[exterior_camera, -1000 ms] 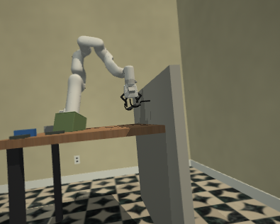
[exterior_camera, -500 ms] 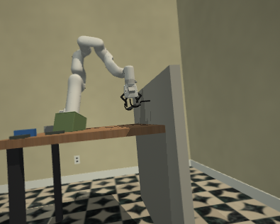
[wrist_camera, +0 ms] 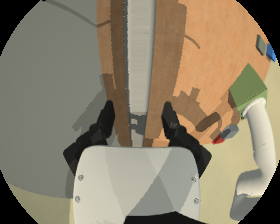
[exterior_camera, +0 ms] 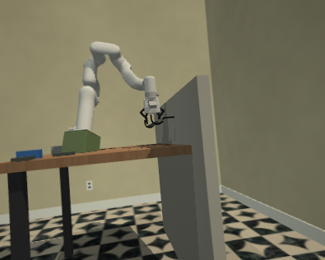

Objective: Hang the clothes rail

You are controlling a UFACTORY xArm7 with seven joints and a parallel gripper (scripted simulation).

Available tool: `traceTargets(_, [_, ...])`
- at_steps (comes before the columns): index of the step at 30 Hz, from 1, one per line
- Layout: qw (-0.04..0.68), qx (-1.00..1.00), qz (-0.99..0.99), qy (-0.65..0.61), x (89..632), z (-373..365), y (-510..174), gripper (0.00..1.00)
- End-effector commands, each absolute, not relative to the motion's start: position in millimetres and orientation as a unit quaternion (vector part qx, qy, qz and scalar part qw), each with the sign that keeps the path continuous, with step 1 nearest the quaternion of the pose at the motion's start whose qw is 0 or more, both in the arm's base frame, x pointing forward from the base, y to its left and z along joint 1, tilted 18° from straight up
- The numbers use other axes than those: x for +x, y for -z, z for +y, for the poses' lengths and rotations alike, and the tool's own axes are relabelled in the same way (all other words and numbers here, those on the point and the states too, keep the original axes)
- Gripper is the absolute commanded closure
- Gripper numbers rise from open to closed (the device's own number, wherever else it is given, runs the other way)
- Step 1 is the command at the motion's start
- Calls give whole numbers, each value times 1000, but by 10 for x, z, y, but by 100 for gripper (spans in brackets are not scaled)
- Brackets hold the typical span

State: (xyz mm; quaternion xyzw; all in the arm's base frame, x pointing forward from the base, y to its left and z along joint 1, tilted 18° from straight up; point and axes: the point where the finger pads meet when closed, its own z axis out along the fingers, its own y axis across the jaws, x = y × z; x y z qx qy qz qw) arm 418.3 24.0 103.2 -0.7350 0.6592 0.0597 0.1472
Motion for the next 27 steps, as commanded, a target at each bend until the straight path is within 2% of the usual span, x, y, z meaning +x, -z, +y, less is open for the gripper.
traceTargets(1, [148,-735,659,-58,4196,233,-1046,19])
traceTargets(27, [148,-735,659,-58,4190,217,-1096,19])
